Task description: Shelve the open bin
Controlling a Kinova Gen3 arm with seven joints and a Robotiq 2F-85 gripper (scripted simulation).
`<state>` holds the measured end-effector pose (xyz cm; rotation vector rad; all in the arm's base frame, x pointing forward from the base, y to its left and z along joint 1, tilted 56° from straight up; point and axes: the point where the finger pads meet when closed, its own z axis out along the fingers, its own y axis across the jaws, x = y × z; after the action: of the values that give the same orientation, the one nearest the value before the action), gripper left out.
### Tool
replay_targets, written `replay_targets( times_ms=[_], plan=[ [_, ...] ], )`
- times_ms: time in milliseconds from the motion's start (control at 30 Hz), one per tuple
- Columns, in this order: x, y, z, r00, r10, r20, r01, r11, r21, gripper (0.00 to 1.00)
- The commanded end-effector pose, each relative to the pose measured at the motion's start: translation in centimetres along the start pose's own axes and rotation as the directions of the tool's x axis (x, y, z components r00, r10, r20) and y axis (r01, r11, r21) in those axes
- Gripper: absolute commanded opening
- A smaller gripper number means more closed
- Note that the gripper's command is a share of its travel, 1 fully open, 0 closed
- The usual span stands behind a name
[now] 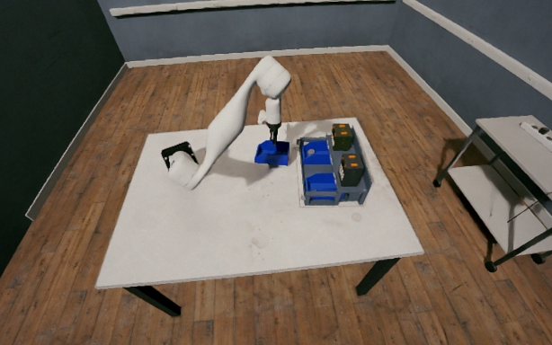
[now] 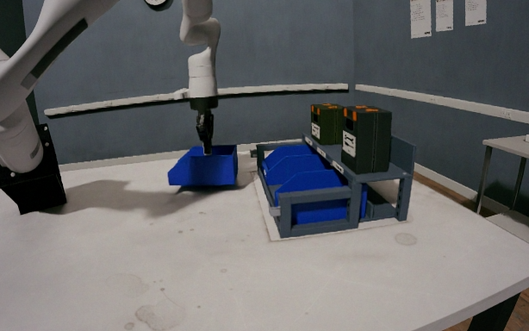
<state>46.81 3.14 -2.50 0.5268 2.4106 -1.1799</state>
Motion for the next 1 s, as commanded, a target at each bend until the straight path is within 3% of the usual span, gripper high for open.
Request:
replay_targets(
  times_ms=[0, 267, 433, 833, 967],
  plan=[
    [-0.1, 0.1, -0.2, 1.0, 0.0, 0.002, 0.0, 1.0, -0.003, 0.1],
    [-0.1, 0.1, -0.2, 1.0, 0.0, 0.002, 0.0, 1.0, -0.003, 0.1],
    [-0.1, 0.1, -1.6, 1.0, 0.0, 0.002, 0.0, 1.0, -0.003, 0.1],
    [-0.1, 0.1, -1.6, 1.0, 0.0, 0.002, 0.0, 1.0, -0.003, 0.1],
    [-0.4, -2.3, -1.4, 0.994, -0.114, 0.002, 0.114, 0.994, -0.003, 0.1]
  ],
)
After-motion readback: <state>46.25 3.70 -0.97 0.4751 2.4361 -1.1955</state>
